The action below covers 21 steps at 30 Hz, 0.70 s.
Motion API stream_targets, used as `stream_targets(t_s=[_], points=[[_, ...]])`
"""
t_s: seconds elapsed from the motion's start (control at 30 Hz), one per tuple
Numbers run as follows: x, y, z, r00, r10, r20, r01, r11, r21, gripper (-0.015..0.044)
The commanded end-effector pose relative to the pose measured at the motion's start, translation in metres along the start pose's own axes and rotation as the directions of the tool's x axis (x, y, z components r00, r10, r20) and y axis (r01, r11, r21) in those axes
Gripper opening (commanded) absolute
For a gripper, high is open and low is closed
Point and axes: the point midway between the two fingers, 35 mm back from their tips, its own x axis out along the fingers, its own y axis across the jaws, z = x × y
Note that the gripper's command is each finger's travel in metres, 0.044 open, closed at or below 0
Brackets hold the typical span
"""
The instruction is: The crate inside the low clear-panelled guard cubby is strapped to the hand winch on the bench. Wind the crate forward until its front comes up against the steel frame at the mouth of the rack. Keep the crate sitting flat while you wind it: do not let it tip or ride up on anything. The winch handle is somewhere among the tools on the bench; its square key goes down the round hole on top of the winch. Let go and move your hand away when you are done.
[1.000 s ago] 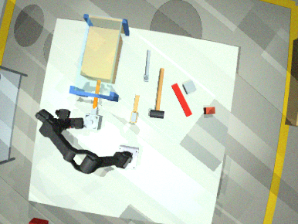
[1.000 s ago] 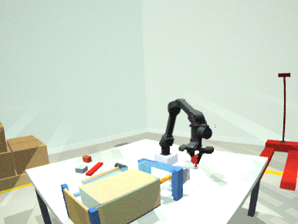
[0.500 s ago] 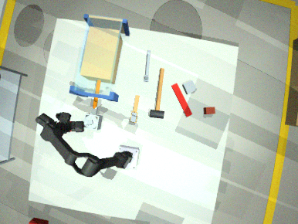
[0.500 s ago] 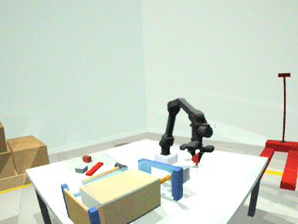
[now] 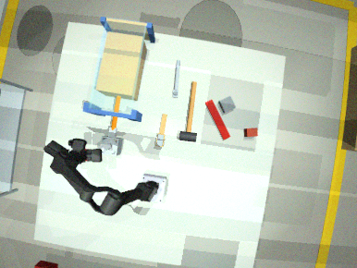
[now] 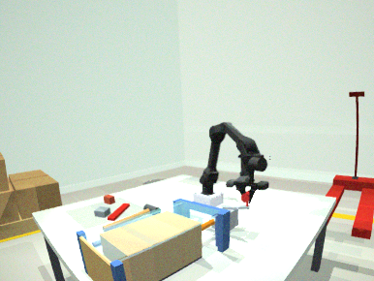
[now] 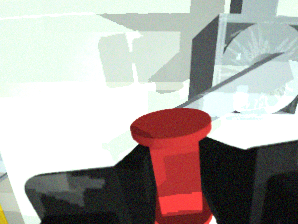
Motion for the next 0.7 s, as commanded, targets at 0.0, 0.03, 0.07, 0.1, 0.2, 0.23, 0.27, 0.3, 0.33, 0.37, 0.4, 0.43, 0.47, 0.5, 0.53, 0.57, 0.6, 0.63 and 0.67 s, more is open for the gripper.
stream_targets(t_s=[0.0,0.03,0.07,0.1,0.2,0.23,0.27,0.3,0.33,0.37,0.4,0.43,0.47,0.5,0.53,0.57,0.6,0.63,0.67], points=[[0.003,-0.008,-0.018,0.999,-0.021,-0.040,0.021,1.000,-0.009,0.0000],[0.003,-0.009,-0.020,0.999,-0.021,-0.040,0.021,1.000,-0.009,0.0000],[0.003,-0.009,-0.021,0.999,-0.021,-0.040,0.021,1.000,-0.009,0.0000],[0.003,-0.010,-0.022,0.999,-0.021,-0.040,0.021,1.000,-0.009,0.0000],[0.003,-0.013,-0.025,0.999,-0.021,-0.040,0.021,1.000,-0.009,0.0000],[0.003,-0.014,-0.026,0.999,-0.021,-0.040,0.021,1.000,-0.009,0.0000],[0.003,-0.014,-0.027,0.999,-0.021,-0.040,0.021,1.000,-0.009,0.0000],[0.003,-0.015,-0.028,0.999,-0.022,-0.040,0.021,1.000,-0.009,0.0000],[0.003,-0.016,-0.029,0.999,-0.022,-0.041,0.021,1.000,-0.009,0.0000],[0.003,-0.017,-0.030,0.999,-0.022,-0.041,0.021,1.000,-0.009,0.0000],[0.002,-0.018,-0.031,0.999,-0.022,-0.041,0.021,1.000,-0.009,0.0000],[0.002,-0.019,-0.032,0.999,-0.022,-0.041,0.021,1.000,-0.009,0.0000],[0.002,-0.019,-0.033,0.999,-0.022,-0.041,0.022,1.000,-0.009,0.0000],[0.002,-0.021,-0.034,0.999,-0.022,-0.041,0.022,1.000,-0.009,0.0000],[0.002,-0.021,-0.035,0.999,-0.022,-0.041,0.022,1.000,-0.009,0.0000],[0.002,-0.022,-0.036,0.999,-0.022,-0.041,0.022,1.000,-0.009,0.0000],[0.002,-0.023,-0.037,0.999,-0.022,-0.041,0.022,1.000,-0.009,0.0000],[0.002,-0.024,-0.038,0.999,-0.022,-0.041,0.022,1.000,-0.009,0.0000],[0.002,-0.025,-0.038,0.999,-0.022,-0.041,0.022,1.000,-0.009,0.0000]])
